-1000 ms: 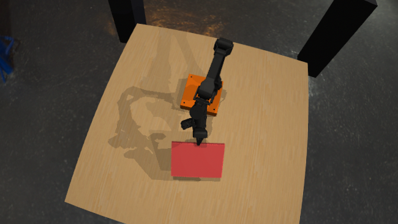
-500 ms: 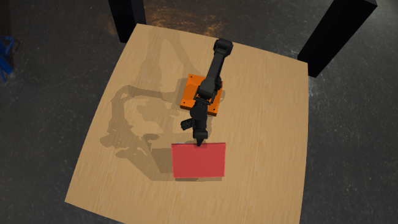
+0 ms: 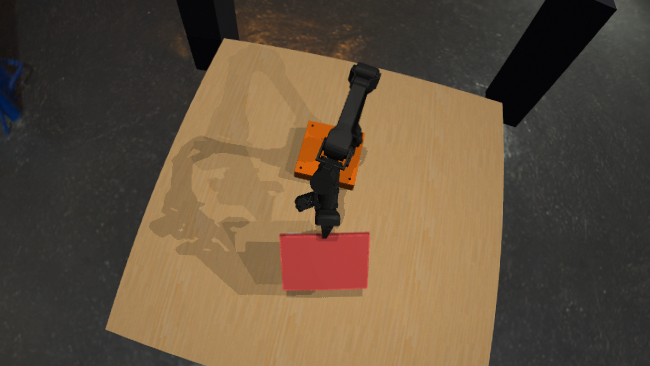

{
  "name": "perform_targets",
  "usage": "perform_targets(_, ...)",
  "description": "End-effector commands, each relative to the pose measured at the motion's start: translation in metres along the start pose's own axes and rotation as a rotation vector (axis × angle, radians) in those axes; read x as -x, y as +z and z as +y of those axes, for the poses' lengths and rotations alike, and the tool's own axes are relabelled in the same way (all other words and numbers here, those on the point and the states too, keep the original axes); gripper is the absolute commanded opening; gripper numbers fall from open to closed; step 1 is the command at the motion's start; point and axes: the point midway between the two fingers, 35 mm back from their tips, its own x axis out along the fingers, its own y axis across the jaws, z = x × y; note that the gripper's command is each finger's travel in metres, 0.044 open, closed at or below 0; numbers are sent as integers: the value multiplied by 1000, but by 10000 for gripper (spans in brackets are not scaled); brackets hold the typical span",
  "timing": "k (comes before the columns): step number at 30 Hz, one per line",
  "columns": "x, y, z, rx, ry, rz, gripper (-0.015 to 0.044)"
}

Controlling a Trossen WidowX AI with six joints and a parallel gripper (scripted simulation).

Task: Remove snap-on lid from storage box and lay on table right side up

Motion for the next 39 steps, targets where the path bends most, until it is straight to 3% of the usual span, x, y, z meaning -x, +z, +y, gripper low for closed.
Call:
perform_targets(1, 6, 1, 9, -1, 12, -6, 0)
perform_targets(39, 12, -57, 4, -6, 12, -2, 0)
